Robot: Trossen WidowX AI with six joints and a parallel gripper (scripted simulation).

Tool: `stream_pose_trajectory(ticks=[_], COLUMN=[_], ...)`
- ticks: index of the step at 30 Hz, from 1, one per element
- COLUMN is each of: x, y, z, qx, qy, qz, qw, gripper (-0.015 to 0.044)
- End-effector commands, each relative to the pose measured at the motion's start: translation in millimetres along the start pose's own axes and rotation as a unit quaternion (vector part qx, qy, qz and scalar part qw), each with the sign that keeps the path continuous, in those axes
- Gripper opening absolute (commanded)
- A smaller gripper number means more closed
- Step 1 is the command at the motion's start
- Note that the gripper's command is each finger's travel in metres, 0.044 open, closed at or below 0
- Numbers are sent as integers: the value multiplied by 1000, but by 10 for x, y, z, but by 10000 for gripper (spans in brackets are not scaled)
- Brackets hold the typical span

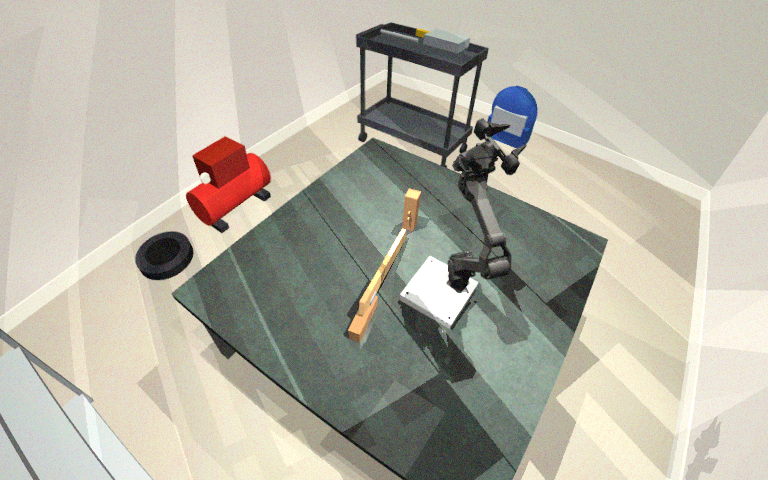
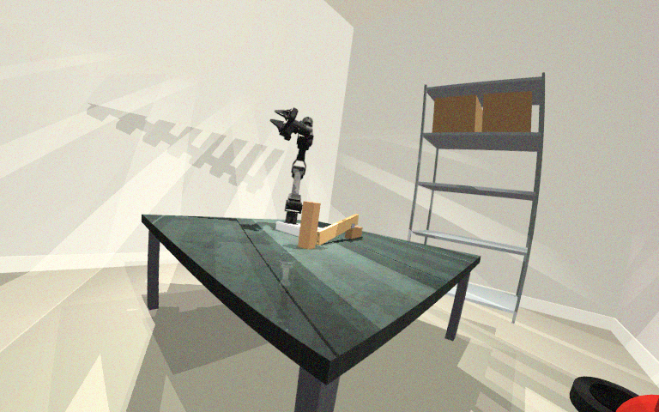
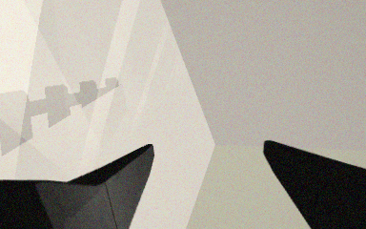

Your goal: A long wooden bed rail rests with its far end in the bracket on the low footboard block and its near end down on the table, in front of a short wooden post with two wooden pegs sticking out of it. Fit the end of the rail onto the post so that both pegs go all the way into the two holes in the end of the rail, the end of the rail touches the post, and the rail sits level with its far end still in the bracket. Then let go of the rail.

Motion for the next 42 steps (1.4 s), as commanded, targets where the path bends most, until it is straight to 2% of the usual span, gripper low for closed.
stream_pose_trajectory(ticks=[1, 4, 6, 11, 18, 24, 30, 36, 42], x=[-6, -102, -197, -471, -729, -970, -1230, -1497, -1769], y=[-17, -254, -454, -902, -1211, -1429, -1603, -1724, -1788], z=[-1, -22, -57, -202, -375, -565, -792, -1041, -1301], qx=[4, 54, 97, 189, 242, 269, 274, 256, 213], qy=[0, 10, 27, 98, 181, 266, 360, 456, 547], qz=[-12, -176, -312, -598, -764, -848, -878, -851, -767], qw=[1000, 983, 945, 773, 570, 371, 157, -57, -259], gripper=[426, 440, 440, 440, 440, 440, 440, 440, 440])
Point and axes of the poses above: the point midway between the two fingers, 35 mm back from their tips, its own z axis out along the fingers, its own y axis across the jaws, x = y × z, the point moved 8 cm from there along -z, back along the fingers, and after that the axes turned 9 degrees about -z, right-handed, at the moved point
